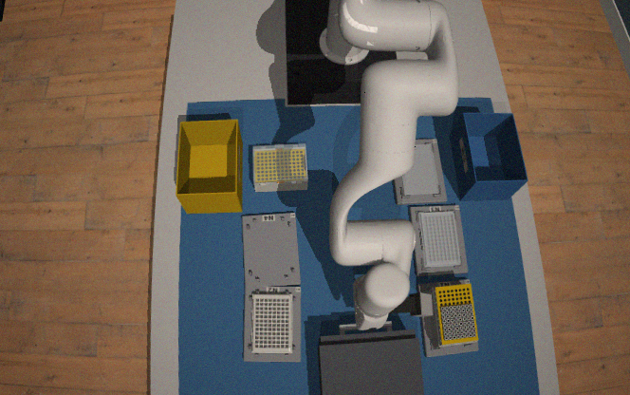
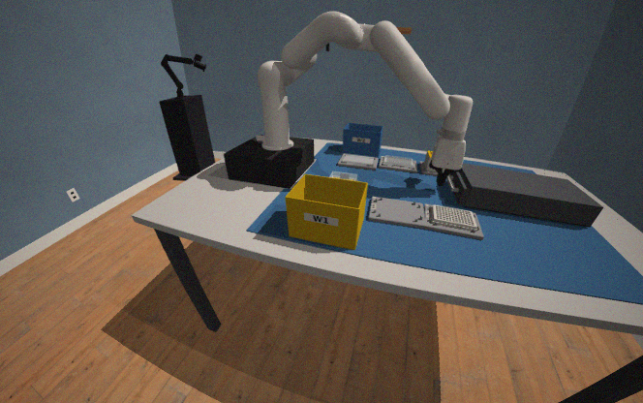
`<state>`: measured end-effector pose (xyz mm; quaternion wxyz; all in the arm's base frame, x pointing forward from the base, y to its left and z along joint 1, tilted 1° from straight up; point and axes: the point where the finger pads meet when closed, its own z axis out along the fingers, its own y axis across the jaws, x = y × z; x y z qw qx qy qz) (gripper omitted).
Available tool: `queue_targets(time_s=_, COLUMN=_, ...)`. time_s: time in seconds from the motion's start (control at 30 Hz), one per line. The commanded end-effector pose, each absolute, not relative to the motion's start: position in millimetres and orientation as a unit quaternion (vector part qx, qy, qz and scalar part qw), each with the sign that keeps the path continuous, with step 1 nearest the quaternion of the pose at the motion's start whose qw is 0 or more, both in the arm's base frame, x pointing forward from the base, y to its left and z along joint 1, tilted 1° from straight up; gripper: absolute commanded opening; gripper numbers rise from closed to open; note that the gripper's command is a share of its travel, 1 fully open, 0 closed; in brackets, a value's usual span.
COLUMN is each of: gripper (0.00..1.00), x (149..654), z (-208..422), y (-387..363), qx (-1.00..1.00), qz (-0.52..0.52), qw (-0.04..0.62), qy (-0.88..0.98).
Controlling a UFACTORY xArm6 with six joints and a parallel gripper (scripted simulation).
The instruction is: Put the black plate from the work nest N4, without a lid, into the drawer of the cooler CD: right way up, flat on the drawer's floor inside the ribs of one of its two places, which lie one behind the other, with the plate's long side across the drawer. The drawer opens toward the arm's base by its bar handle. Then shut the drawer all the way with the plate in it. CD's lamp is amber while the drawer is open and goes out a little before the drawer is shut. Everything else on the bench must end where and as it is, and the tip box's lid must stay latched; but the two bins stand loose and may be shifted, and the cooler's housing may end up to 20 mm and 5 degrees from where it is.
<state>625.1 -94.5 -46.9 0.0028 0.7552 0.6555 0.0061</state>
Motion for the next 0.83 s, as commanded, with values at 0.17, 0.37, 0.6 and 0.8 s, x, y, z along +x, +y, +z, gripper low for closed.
queue_targets(time_s=0.17, gripper=0.00, x=612, z=-44, y=-93, qx=0.755, qz=0.008, qw=0.005, qy=0.655)
queue_targets(time_s=0.37, gripper=0.00, x=605, z=-44, y=-92, qx=0.755, qz=0.008, qw=0.005, qy=0.655)
queue_targets(time_s=0.6, gripper=0.00, x=594, z=-45, y=-90, qx=0.755, qz=0.008, qw=0.005, qy=0.655)
queue_targets(time_s=0.8, gripper=0.00, x=589, z=-45, y=-89, qx=0.755, qz=0.008, qw=0.005, qy=0.655)
